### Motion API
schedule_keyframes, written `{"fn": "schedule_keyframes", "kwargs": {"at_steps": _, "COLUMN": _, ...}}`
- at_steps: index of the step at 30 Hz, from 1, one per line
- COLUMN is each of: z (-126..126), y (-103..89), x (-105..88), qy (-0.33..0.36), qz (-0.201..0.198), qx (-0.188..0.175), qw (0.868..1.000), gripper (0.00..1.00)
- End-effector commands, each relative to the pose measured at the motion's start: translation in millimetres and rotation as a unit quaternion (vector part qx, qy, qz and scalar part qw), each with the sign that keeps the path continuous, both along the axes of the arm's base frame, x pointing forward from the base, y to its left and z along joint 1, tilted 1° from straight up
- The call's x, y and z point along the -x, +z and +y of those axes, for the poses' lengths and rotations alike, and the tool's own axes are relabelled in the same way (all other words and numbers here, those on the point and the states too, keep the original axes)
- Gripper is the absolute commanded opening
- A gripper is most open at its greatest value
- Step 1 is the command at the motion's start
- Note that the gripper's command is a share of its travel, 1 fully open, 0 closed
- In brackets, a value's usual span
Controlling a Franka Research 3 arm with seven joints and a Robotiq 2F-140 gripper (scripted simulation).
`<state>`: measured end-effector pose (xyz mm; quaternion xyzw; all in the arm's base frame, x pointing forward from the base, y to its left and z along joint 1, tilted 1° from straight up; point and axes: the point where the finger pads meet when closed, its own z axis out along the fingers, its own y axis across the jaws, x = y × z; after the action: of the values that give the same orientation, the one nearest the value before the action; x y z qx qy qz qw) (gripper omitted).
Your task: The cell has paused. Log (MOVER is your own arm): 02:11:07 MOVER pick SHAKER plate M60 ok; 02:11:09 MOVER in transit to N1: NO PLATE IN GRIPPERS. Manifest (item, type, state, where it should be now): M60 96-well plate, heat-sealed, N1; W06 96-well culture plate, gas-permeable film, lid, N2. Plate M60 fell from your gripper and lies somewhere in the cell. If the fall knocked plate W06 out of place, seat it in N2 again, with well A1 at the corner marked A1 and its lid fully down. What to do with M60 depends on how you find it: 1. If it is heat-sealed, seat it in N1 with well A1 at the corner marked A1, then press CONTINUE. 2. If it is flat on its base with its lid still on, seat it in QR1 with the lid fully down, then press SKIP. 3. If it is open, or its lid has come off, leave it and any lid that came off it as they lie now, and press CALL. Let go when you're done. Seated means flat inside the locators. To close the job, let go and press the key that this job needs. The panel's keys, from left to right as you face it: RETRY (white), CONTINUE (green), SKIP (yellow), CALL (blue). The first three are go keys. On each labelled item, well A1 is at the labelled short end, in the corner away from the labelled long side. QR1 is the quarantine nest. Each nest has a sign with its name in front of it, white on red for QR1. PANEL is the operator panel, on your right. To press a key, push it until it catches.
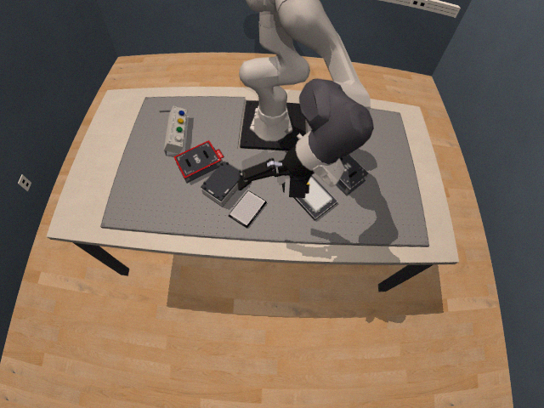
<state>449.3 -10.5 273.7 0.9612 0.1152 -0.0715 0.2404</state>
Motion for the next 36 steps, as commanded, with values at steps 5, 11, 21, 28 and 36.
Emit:
{"fn": "schedule_keyframes", "kwargs": {"at_steps": 5, "z": 3, "y": 16.9, "x": -13.6, "qy": -0.101, "qz": -0.036, "qx": -0.033, "qw": 0.994, "gripper": 1.00}}
{"fn": "schedule_keyframes", "kwargs": {"at_steps": 11, "z": 8, "y": 50.2, "x": -42.4, "qy": -0.229, "qz": -0.084, "qx": -0.085, "qw": 0.966, "gripper": 1.00}}
{"fn": "schedule_keyframes", "kwargs": {"at_steps": 21, "z": 11, "y": 100.8, "x": -80.6, "qy": -0.383, "qz": -0.134, "qx": -0.151, "qw": 0.902, "gripper": 1.00}}
{"fn": "schedule_keyframes", "kwargs": {"at_steps": 28, "z": 11, "y": 131.3, "x": -100.4, "qy": -0.457, "qz": -0.154, "qx": -0.186, "qw": 0.856, "gripper": 1.00}}
{"fn": "schedule_keyframes", "kwargs": {"at_steps": 36, "z": 11, "y": 139.2, "x": -105.1, "qy": -0.474, "qz": -0.158, "qx": -0.195, "qw": 0.844, "gripper": 1.00}}
